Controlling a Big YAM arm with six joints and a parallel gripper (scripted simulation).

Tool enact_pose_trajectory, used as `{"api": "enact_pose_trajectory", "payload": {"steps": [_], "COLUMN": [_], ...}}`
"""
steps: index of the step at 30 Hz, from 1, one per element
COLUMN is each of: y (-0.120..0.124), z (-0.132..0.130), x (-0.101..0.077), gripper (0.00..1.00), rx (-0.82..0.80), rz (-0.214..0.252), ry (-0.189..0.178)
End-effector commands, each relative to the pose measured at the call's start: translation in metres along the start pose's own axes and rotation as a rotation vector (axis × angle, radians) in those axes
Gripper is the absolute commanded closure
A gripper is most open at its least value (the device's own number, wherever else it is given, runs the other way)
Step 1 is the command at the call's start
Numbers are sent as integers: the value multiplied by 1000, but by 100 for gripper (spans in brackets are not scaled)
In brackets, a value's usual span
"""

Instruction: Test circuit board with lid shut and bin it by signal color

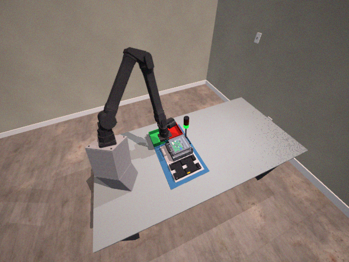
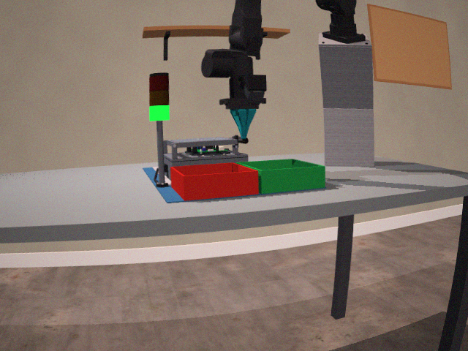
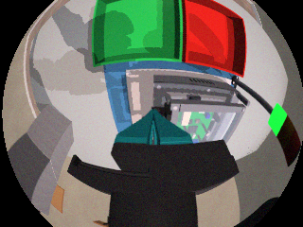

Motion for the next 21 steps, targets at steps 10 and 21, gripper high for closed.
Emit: {"api": "enact_pose_trajectory", "payload": {"steps": [10,21], "y": [-8,-9], "z": [-4,-7], "x": [-7,-8], "gripper": [100,100], "rx": [-5,-5], "rz": [-6,-7], "ry": [13,15]}}
Point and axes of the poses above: the point where the finger pads meet when closed, its own x axis out along the fingers, its own z axis across the jaws, y = z × x, the point moved 6 cm from there along -x, back along the fingers, and after that the axes turned 7 degrees about x, right-handed, at the moved point
